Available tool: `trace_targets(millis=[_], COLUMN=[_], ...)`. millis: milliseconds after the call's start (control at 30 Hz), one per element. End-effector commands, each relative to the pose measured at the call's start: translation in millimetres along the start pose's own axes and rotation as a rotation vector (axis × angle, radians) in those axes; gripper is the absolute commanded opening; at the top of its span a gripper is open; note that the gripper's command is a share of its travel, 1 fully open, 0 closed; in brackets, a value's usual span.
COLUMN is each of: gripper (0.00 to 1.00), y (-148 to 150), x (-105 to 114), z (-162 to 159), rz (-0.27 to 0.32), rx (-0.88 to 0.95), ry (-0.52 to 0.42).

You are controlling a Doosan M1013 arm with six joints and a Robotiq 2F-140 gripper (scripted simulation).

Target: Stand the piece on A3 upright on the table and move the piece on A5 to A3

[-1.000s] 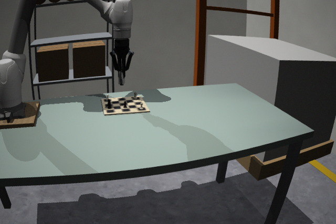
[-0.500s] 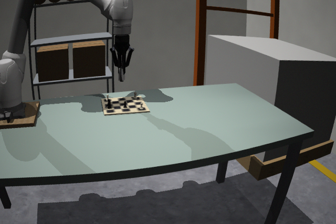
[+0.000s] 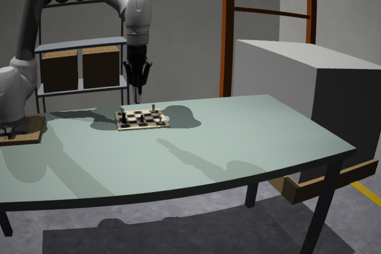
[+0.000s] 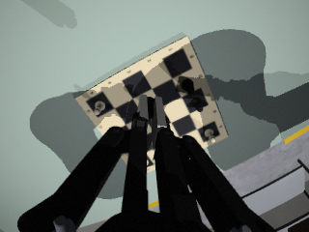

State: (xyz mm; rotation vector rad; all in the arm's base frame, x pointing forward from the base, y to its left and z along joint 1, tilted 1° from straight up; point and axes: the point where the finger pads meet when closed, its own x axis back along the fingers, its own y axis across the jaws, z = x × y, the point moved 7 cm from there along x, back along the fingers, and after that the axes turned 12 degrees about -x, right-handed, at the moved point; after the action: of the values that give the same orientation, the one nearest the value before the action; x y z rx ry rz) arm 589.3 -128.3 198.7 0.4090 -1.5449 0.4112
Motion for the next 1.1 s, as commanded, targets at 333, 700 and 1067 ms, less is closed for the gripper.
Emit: trace_targets(millis=[333, 700, 1067], gripper=[0.00, 0.00, 0.00], y=[-38.7, -38.7, -38.8], x=[-1.6, -3.9, -42.6], z=[56.3, 56.3, 56.2], rz=[-0.001, -0.001, -0.001], rx=[-0.066, -0.066, -0.066], ry=[-0.002, -0.002, -0.002])
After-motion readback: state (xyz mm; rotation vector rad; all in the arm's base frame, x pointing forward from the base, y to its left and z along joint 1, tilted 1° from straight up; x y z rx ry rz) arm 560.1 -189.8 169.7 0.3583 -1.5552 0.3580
